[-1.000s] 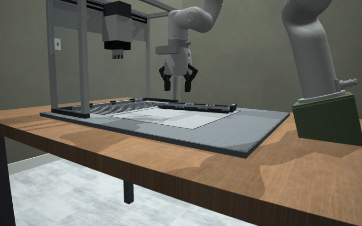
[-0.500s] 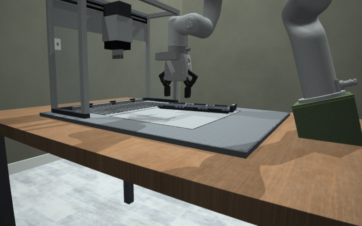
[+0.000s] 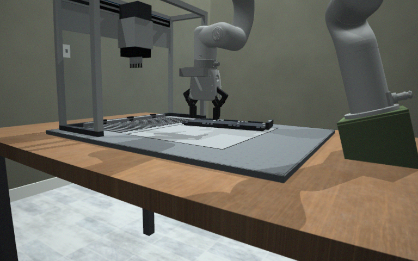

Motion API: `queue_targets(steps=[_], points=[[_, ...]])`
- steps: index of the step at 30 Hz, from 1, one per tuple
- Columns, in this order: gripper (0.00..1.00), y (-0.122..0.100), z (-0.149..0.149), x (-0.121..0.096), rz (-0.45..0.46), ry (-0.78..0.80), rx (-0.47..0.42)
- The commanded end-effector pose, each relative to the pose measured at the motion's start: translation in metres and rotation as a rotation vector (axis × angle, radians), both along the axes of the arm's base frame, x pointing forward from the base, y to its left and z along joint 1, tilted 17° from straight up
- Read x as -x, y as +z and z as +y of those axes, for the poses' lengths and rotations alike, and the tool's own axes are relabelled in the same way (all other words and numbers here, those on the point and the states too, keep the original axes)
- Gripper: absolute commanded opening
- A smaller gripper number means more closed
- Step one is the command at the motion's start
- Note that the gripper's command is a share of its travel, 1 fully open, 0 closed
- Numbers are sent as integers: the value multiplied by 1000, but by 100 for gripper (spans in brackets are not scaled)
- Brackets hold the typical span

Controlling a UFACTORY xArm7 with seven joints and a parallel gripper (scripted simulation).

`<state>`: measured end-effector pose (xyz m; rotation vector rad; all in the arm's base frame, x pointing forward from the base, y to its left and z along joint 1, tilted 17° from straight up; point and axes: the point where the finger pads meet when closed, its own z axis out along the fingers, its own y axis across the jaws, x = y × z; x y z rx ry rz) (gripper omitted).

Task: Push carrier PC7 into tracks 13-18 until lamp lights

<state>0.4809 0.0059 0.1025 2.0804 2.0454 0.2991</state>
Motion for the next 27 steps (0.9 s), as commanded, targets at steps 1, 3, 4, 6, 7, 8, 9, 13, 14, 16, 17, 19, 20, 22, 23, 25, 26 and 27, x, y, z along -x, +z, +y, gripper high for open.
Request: queue_targets(steps=[1, 3, 4, 6, 7, 8, 9, 13, 14, 16, 17, 19, 20, 22, 23, 25, 26, 27], points=[[100, -6, 0, -4, -4, 1, -2], [100, -9, 0, -5, -4, 1, -2], [100, -11, 0, -5, -4, 1, -2], [100, -14, 0, -6, -4, 1, -2], [100, -14, 0, -6, -4, 1, -2], [100, -14, 0, -6, -4, 1, -2], [100, -15, 0, -6, -4, 1, -2], [100, -17, 0, -7, -4, 1, -2], [100, -17, 0, -7, -4, 1, -2], [100, -17, 0, -7, -4, 1, -2], [100, -17, 0, -7, -4, 0, -2], [100, -17, 0, -7, -4, 1, -2], [100, -18, 0, -7, -4, 1, -2], [100, -19, 0, -8, -4, 1, -2], [100, -20, 0, -8, -4, 1, -2], [100, -20, 0, -8, -4, 1, -2], [100, -20, 0, -8, -4, 1, -2], [100, -21, 0, -8, -4, 1, -2]])
